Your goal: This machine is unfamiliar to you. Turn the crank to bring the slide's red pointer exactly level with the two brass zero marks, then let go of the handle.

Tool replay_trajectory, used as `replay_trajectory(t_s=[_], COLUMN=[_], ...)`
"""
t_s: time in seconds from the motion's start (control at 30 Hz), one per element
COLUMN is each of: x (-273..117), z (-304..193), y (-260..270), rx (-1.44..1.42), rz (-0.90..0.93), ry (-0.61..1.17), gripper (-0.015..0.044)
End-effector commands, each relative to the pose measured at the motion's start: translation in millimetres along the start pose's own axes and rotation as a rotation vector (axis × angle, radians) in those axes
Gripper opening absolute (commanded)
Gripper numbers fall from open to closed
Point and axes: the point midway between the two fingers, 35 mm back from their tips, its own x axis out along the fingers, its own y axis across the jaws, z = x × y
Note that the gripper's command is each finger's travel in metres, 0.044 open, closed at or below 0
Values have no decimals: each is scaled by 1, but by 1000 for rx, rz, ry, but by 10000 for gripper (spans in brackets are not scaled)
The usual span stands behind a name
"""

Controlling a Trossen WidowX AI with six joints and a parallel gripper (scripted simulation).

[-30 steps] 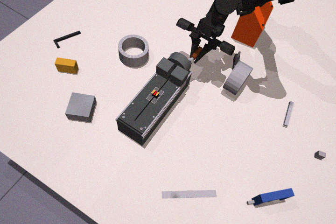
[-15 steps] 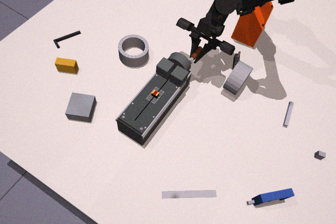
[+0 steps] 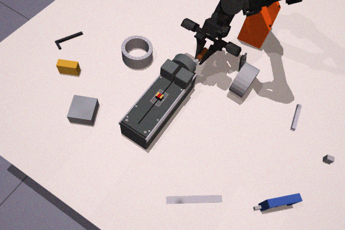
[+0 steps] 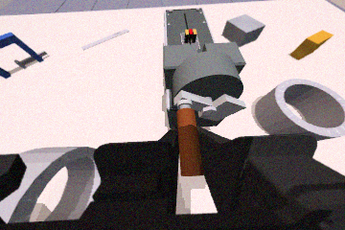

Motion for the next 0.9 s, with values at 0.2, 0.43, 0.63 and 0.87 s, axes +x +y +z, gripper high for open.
replay_trajectory(t_s=[0.2, 0.43, 0.63, 0.87], x=[0, 0, 0, 0], z=[0, 0, 0, 0], y=[0, 0, 0, 0], rx=[0, 0, 0, 0], rz=[0, 0, 0, 0], ry=[0, 0, 0, 0], gripper=[0, 53, 210, 394])
